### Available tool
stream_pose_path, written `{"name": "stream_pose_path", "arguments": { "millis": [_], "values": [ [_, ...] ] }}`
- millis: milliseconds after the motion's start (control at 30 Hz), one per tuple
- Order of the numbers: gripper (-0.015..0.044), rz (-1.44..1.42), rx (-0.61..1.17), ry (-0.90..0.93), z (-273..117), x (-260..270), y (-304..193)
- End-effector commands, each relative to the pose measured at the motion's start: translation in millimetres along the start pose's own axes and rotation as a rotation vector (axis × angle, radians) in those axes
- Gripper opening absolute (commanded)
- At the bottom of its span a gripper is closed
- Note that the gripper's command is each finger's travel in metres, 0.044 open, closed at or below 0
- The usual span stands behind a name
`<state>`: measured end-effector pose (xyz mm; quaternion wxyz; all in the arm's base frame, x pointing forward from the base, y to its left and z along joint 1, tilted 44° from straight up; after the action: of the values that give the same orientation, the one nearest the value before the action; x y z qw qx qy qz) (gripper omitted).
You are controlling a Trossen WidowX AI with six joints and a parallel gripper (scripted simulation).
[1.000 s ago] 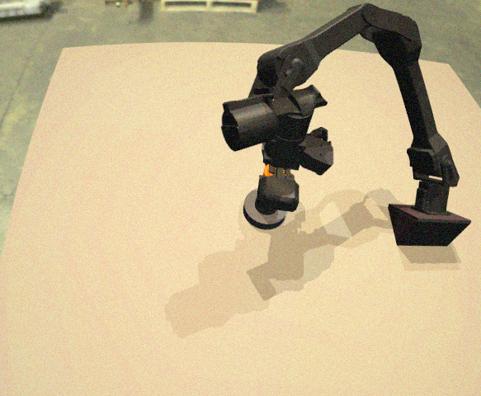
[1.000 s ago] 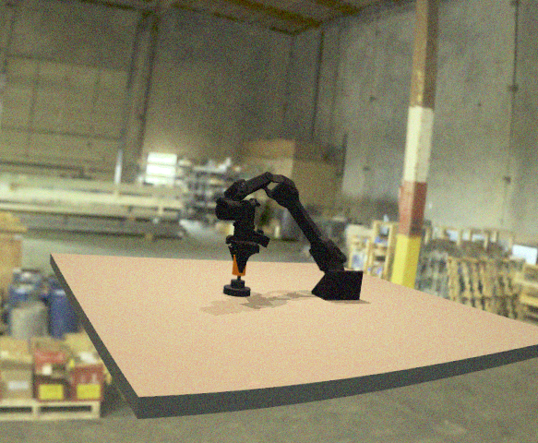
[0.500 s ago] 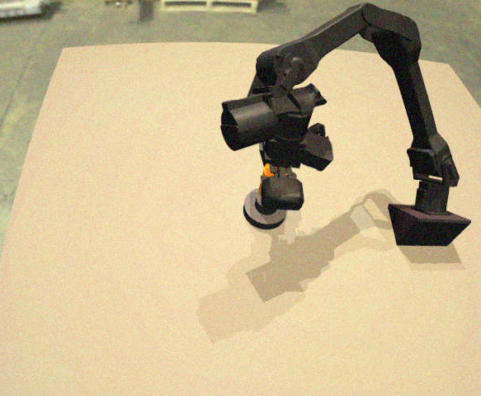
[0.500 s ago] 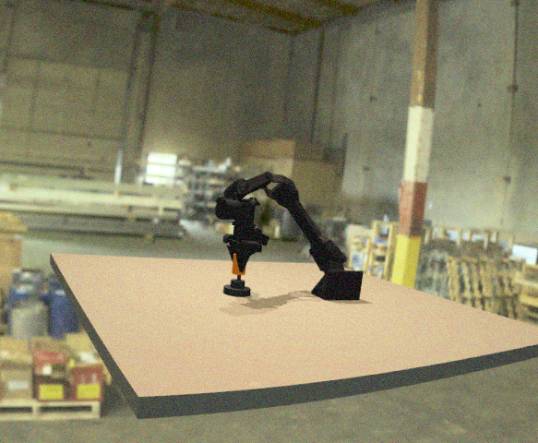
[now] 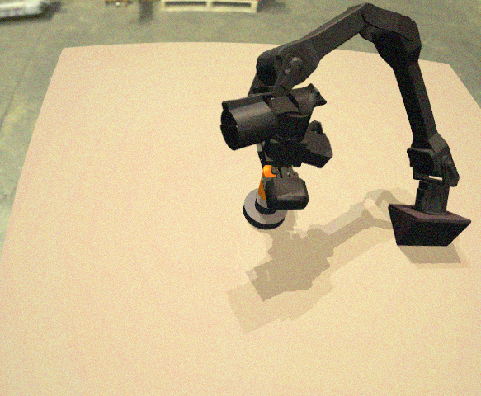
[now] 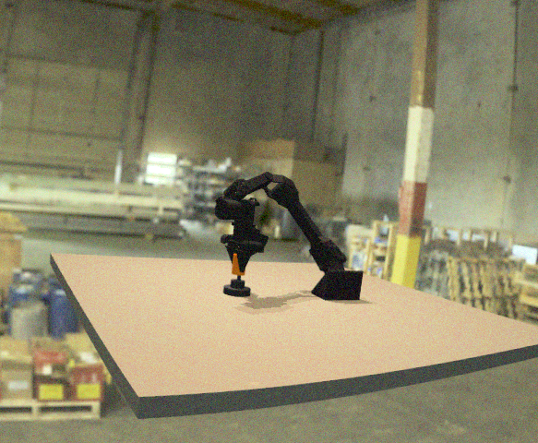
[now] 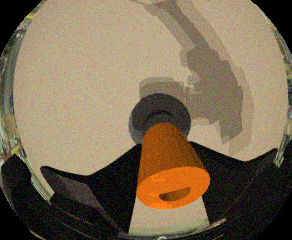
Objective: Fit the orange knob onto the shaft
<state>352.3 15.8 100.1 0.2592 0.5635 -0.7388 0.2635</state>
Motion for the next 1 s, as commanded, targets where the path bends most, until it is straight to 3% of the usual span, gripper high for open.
{"name": "stream_pose_path", "arguments": {
  "millis": [0, 800, 967],
  "values": [
    [0.0, -0.006, 0.0, 0.002, 1.0, -0.2, 2.4],
    [0.0, -0.006, 0.0, 0.002, -2.6, 0.5, -0.7],
    [0.0, -0.121, 0.0, 0.002, -2.5, 0.5, -1.1]
  ]
}}
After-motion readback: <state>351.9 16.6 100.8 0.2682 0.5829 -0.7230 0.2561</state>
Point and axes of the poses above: the point midway between the two fingers, 35 mm back from their tips, its own z axis out along the fingers, its own x axis across the jaws, y = z × x, the point moved 6 cm from there along -z, back along the fingers, and after that the axes turned 12 degrees about z, right-handed, at the moved point
